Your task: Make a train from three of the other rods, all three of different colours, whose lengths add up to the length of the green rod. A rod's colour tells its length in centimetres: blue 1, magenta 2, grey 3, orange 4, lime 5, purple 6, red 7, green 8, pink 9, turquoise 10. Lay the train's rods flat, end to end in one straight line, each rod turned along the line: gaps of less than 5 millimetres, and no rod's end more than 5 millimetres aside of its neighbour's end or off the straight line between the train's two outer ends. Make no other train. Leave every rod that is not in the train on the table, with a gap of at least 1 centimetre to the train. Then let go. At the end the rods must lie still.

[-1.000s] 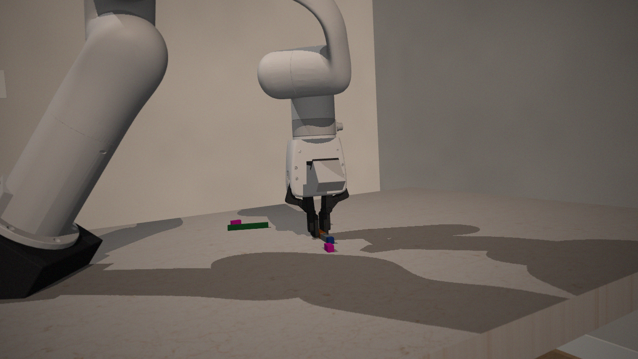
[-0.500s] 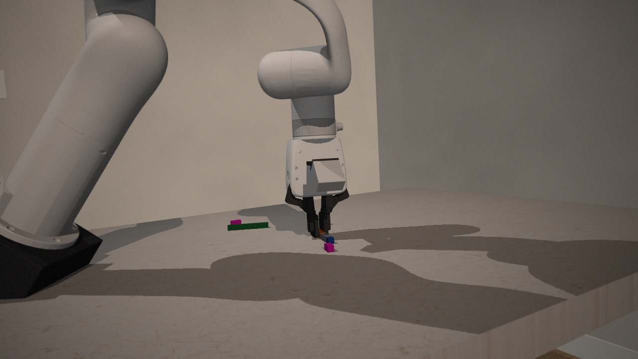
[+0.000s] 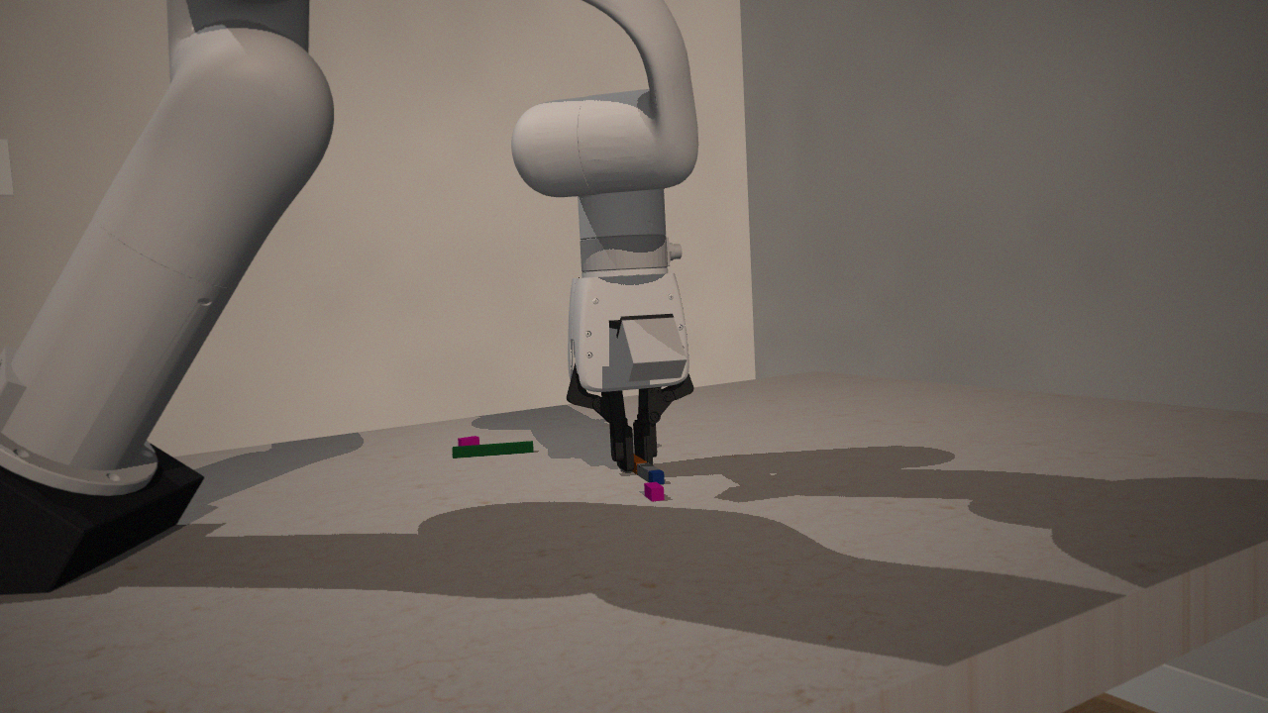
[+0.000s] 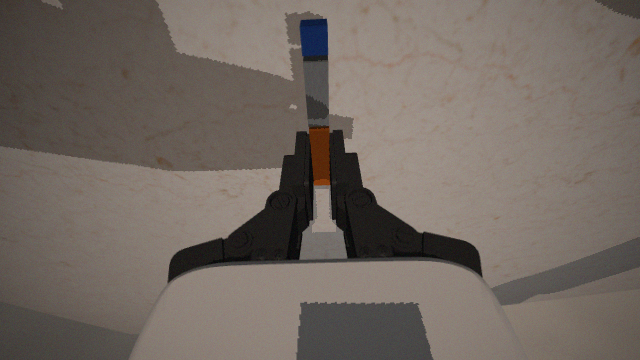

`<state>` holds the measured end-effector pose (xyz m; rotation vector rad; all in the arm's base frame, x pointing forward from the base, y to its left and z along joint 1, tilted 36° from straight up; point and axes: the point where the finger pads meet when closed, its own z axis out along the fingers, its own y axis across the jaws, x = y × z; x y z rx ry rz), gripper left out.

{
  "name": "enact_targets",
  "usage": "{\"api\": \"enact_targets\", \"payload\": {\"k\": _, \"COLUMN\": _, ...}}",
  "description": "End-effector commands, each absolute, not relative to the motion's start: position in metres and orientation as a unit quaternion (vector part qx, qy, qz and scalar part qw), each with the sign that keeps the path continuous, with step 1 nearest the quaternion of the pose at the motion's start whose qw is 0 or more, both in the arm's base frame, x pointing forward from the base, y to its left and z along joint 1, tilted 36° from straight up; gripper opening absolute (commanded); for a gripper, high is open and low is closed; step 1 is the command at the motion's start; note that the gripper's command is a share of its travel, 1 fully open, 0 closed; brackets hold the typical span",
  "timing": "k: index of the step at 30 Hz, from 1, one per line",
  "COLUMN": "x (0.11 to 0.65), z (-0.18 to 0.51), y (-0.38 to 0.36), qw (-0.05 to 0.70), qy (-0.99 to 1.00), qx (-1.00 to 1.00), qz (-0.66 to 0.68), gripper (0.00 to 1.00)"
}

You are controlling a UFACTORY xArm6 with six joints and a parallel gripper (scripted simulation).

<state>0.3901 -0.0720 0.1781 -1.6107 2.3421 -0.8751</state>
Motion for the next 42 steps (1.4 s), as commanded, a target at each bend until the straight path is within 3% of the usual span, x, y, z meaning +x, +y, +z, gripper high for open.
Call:
{"api": "enact_targets", "payload": {"k": 1, "x": 0.391, "z": 0.179, "y": -0.072, "qw": 0.085, "qy": 0.784, "qx": -0.540, "qz": -0.294, "gripper": 0.04}}
{"api": "enact_targets", "payload": {"k": 7, "x": 0.391, "z": 0.179, "y": -0.072, "qw": 0.085, "qy": 0.784, "qx": -0.540, "qz": -0.294, "gripper": 0.12}}
{"api": "enact_targets", "payload": {"k": 11, "x": 0.391, "z": 0.179, "y": -0.072, "qw": 0.085, "qy": 0.784, "qx": -0.540, "qz": -0.294, "gripper": 0.12}}
{"api": "enact_targets", "payload": {"k": 18, "x": 0.391, "z": 0.179, "y": -0.072, "qw": 0.085, "qy": 0.784, "qx": -0.540, "qz": -0.294, "gripper": 0.24}}
{"api": "enact_targets", "payload": {"k": 42, "x": 0.373, "z": 0.212, "y": -0.057, "qw": 0.085, "qy": 0.784, "qx": -0.539, "qz": -0.294, "gripper": 0.24}}
